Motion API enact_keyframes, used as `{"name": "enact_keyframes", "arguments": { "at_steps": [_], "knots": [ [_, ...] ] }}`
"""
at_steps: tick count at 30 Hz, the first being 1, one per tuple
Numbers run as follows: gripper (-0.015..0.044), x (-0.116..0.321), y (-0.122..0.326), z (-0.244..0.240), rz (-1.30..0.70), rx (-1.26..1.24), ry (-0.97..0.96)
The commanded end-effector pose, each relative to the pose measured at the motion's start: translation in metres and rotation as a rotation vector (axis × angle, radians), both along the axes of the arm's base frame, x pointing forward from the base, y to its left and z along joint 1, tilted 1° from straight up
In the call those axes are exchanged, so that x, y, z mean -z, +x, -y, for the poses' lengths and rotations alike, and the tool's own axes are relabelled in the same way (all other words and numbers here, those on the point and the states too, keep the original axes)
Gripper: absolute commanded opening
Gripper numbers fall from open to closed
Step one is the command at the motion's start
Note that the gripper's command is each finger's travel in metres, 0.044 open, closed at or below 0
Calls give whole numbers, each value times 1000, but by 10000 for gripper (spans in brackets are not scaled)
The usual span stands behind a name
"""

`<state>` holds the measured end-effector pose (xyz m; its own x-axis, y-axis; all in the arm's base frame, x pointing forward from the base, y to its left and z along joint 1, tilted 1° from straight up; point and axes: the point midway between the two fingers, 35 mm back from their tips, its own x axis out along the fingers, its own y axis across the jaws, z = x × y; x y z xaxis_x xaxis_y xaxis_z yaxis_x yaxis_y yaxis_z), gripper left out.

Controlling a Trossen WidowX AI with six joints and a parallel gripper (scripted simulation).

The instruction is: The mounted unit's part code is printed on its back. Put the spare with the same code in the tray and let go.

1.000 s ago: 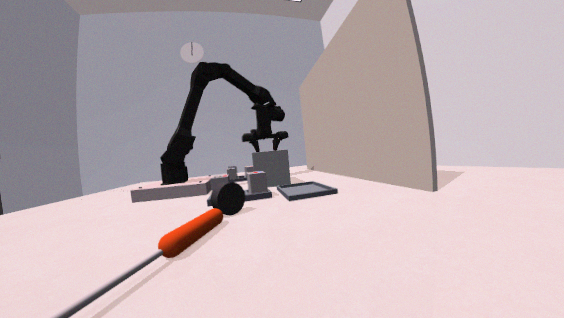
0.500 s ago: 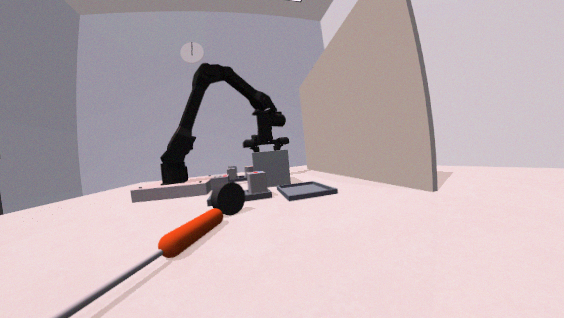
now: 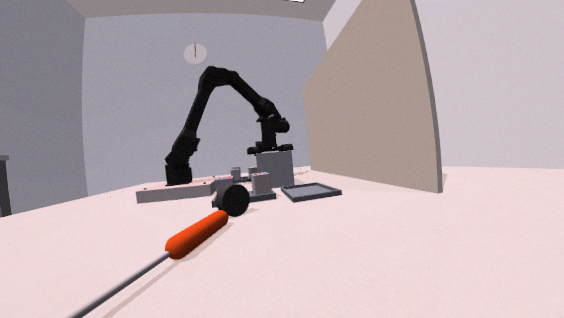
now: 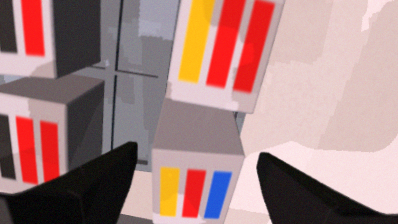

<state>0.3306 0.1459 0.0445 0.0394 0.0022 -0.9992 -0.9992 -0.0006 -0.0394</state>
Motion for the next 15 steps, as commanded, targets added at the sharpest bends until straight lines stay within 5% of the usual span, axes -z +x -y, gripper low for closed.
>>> {"name": "enact_keyframes", "arguments": {
  "at_steps": [1, 15],
  "knots": [
    [300, 8, -2, 1, -8, -6, -2],
    [274, 17, -2, 1, -6, 0, -3]
  ]
}}
